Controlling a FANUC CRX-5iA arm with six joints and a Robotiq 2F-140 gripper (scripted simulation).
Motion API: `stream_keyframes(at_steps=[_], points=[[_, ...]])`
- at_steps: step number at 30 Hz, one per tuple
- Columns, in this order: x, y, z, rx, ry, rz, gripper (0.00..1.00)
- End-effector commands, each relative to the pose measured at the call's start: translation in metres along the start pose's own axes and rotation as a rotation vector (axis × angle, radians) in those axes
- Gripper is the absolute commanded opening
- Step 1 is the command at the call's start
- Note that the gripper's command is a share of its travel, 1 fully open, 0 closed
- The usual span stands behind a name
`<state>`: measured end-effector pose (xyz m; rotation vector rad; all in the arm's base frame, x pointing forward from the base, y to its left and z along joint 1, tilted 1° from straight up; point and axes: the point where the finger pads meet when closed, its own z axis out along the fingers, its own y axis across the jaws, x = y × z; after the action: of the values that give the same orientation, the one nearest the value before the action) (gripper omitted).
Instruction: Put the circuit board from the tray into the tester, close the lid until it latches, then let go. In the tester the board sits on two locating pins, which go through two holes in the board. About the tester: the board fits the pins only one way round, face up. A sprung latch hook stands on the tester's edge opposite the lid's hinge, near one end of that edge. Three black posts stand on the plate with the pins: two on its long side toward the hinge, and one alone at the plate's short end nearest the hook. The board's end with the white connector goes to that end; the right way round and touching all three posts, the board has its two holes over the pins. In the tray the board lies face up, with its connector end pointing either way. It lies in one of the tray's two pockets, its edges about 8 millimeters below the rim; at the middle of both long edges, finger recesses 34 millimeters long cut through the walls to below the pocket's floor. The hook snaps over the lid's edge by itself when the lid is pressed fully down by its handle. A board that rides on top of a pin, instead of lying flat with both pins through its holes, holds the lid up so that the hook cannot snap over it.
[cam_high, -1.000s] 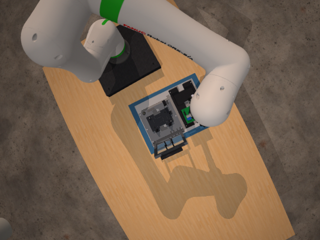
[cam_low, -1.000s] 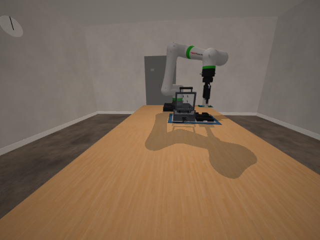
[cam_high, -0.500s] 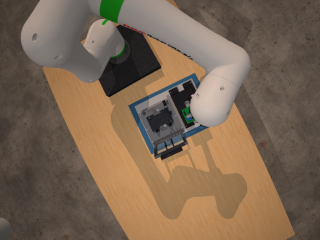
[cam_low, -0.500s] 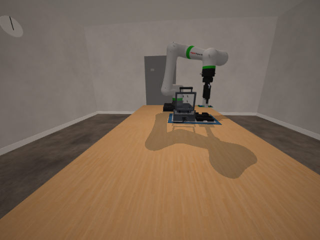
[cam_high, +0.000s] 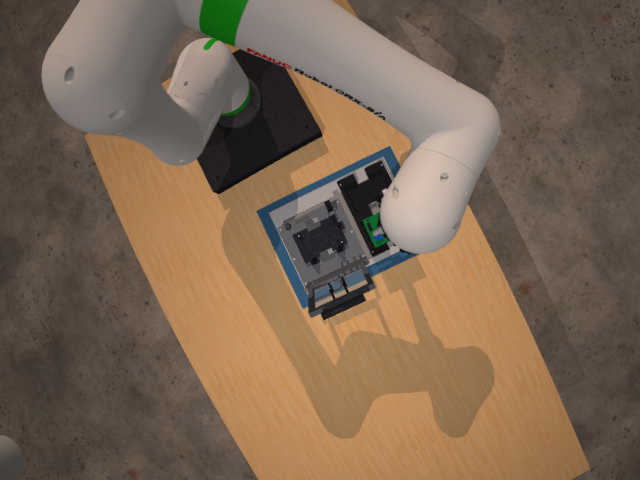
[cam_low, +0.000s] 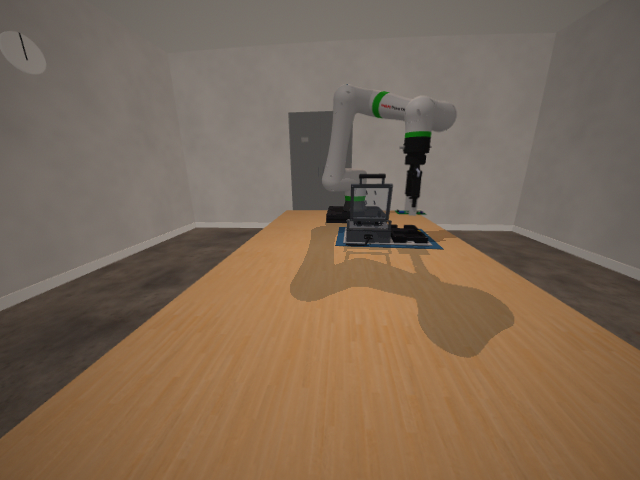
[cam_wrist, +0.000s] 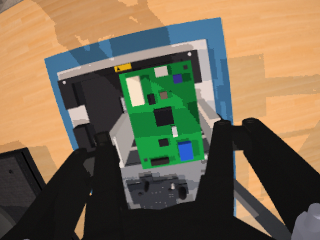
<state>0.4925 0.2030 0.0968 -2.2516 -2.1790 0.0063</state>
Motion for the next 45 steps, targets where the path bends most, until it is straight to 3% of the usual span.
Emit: stream_keyframes(at_steps=[1,45], points=[[0.0001,0.0002,-0.0002,0.000,0.000,0.000,0.46],[-0.0051,-0.0011,-0.0006,0.000,0.000,0.000,0.46]])
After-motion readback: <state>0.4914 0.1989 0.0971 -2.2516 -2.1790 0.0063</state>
